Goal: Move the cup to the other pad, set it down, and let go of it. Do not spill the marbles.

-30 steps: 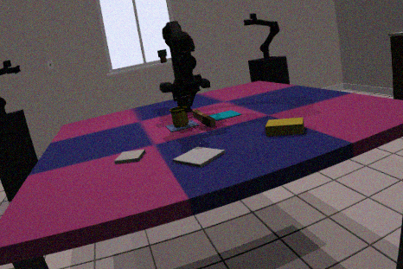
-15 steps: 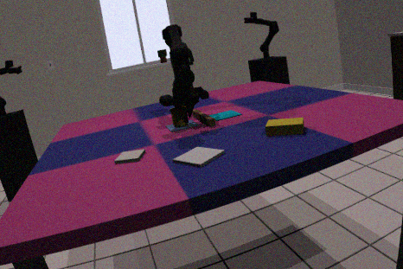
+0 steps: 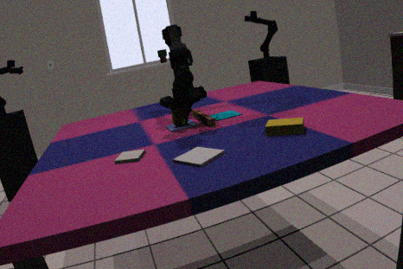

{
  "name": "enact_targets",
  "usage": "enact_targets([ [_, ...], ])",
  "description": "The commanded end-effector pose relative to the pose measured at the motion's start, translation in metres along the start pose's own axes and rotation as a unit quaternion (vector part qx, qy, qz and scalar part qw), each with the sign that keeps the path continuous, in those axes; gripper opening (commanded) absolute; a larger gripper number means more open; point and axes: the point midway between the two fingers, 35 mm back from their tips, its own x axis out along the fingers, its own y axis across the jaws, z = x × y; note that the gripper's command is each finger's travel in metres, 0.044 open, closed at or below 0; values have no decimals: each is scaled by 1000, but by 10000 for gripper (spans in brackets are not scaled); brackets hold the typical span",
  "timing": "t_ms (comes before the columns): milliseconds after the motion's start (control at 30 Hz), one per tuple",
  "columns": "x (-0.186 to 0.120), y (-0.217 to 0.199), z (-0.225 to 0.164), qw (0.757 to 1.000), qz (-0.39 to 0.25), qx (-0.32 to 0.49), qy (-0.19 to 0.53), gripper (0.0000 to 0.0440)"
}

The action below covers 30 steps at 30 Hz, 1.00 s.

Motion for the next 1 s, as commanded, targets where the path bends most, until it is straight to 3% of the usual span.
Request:
enact_targets([
  [0,-11,0,1,1000,-1,-22,-11,0],
  [967,-73,44,32,991,-26,-100,-82,0],
])
